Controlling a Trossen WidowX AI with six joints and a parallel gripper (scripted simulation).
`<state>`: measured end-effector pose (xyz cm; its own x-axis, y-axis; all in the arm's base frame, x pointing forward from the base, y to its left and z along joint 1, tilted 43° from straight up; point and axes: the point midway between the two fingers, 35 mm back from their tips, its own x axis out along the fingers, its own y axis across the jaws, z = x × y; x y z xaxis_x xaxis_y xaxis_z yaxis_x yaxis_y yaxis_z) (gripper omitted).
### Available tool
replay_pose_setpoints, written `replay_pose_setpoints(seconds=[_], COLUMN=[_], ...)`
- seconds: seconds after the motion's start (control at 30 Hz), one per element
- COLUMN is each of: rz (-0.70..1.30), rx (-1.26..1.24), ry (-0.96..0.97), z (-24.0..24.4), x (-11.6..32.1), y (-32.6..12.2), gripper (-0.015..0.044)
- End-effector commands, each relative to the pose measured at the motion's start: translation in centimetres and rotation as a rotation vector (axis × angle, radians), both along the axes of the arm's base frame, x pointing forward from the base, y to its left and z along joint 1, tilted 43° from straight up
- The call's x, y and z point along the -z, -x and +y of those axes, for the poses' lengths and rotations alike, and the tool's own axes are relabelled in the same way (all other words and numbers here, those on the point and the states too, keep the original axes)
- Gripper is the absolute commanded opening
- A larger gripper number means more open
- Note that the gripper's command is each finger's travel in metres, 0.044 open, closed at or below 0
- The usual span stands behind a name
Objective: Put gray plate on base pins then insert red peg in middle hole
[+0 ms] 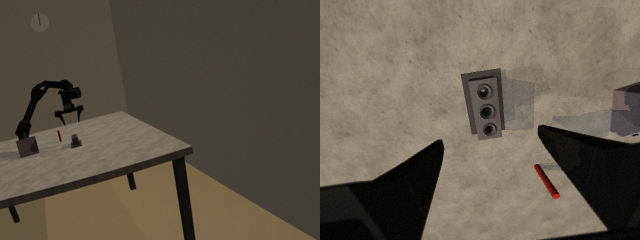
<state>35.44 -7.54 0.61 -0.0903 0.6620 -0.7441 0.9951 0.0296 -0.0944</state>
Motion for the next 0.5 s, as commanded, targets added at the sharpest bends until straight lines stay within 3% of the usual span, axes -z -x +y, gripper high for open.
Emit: replay_pose_setpoints(seconds=[0.0,0.2,0.47], rz=[-0.004,-0.128,-0.315], rx=[-0.017,-0.159,-0.374], ry=[0.004,-0.012,-0.050], z=[-0.1,4.9,11.8], x=[-0.7,-6.3,-12.0], y=[0.0,2.6,9.3], gripper=[0.0440,0.0440,0.0440])
